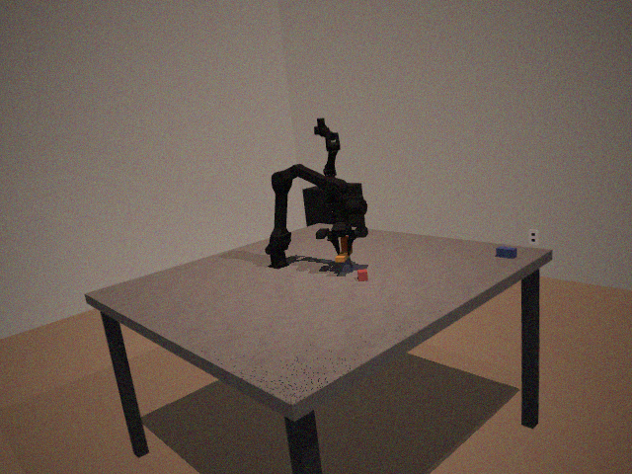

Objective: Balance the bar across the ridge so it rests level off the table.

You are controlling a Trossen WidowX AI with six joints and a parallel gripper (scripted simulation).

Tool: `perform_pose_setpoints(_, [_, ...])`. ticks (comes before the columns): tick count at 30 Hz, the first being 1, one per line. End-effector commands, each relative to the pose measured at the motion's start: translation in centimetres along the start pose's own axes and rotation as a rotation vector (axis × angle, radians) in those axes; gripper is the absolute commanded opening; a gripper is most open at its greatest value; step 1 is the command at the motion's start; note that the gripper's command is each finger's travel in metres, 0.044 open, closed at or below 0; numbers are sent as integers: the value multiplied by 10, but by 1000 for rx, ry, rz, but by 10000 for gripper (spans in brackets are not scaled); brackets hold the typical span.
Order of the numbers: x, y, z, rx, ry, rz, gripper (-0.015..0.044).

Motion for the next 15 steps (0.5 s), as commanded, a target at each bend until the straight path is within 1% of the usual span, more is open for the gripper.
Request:
perform_pose_setpoints(1, [-1, 0, -1, 1, 5, -4, 0])
perform_pose_setpoints(15, [-1, 0, -2, 1, 5, -4, 0])
Point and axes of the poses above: the point midway between the two fingers, 35 mm back from their tips, its own z axis back along the fingers, its own y axis across the jaws, x = y × z, the point moved 6 cm from there along z, back along the fingers, and after that the axes turned 4 degrees about -z, right-handed, at the moved point
